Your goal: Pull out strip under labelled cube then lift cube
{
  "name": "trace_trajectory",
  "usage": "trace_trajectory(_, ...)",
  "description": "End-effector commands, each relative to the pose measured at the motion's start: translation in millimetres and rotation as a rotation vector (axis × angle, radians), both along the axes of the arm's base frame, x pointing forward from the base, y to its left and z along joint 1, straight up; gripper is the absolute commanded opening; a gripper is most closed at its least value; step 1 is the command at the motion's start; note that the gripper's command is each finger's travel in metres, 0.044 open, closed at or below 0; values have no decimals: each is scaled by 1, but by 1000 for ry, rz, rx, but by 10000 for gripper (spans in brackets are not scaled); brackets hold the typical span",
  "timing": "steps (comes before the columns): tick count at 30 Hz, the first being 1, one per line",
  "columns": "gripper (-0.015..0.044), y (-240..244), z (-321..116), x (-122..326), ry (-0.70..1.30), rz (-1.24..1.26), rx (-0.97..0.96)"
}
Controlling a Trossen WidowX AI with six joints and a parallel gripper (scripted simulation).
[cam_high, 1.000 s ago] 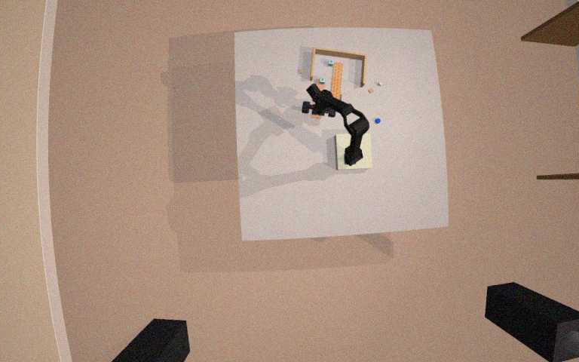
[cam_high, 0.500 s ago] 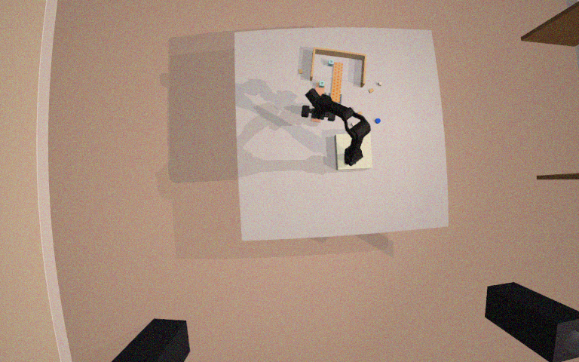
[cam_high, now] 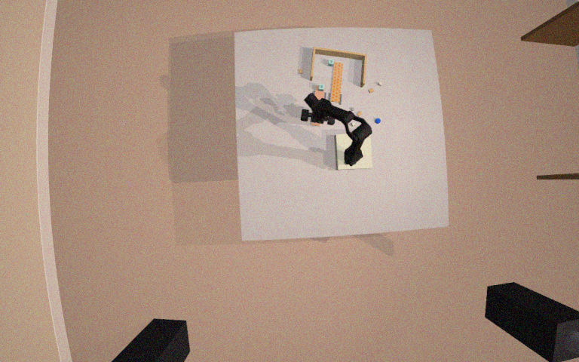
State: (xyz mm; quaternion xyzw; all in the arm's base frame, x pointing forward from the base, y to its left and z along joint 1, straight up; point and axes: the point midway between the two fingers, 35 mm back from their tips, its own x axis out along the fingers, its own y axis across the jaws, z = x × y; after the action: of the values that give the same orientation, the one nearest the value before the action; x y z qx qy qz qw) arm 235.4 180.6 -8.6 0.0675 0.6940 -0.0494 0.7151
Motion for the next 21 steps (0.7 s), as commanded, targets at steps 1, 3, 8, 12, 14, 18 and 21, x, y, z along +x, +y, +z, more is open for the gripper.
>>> trace_trajectory(1, 0, -3, -5, -10, 21, 0, -13)
trace_trajectory(3, 0, -3, -5, -10, 21, 0, -13)
trace_trajectory(8, 0, 0, 40, -1, 19, 0, -12)
trace_trajectory(12, 0, 0, 42, -1, 20, 0, -12)
trace_trajectory(14, 0, 0, 42, -1, 20, 0, -12)
trace_trajectory(18, 105, -6, 40, 18, 18, 48, -14)
trace_trajectory(21, 184, -7, 42, 25, 18, 48, -14)
